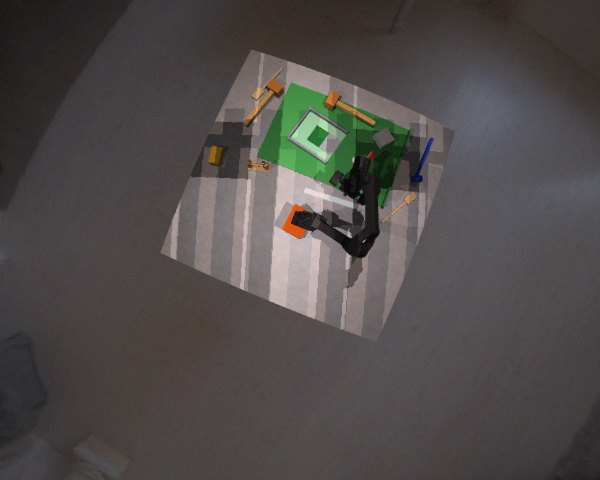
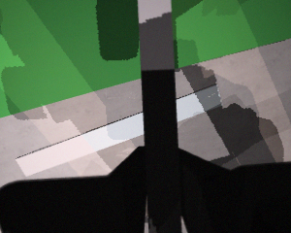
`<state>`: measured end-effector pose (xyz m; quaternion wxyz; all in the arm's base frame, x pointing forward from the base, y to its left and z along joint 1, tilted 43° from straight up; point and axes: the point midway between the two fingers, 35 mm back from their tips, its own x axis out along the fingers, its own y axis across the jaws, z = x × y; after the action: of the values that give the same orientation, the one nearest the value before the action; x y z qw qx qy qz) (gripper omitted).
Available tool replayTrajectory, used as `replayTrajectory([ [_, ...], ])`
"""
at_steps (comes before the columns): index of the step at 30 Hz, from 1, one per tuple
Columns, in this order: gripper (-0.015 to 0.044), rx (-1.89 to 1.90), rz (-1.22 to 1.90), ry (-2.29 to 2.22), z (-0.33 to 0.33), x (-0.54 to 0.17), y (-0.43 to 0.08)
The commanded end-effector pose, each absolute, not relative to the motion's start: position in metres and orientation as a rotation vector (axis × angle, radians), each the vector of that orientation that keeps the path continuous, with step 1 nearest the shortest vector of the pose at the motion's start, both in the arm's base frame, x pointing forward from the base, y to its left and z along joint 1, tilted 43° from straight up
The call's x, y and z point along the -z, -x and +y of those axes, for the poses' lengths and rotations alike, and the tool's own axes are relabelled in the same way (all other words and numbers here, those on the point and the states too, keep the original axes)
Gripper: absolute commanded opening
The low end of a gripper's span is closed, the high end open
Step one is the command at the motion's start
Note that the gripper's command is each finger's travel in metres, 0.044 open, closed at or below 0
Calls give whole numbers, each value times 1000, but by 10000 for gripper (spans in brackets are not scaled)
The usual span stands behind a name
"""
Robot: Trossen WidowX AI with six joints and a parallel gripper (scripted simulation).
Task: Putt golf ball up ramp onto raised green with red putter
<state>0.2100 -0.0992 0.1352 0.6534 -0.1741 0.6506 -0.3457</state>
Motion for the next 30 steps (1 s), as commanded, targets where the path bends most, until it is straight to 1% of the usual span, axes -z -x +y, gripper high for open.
replayTrajectory([
  [1,0,791,1467,397,-108,-129,-209],
  [7,0,793,1466,399,-125,-112,-206],
  [30,0,794,1465,400,-145,-90,-203],
])
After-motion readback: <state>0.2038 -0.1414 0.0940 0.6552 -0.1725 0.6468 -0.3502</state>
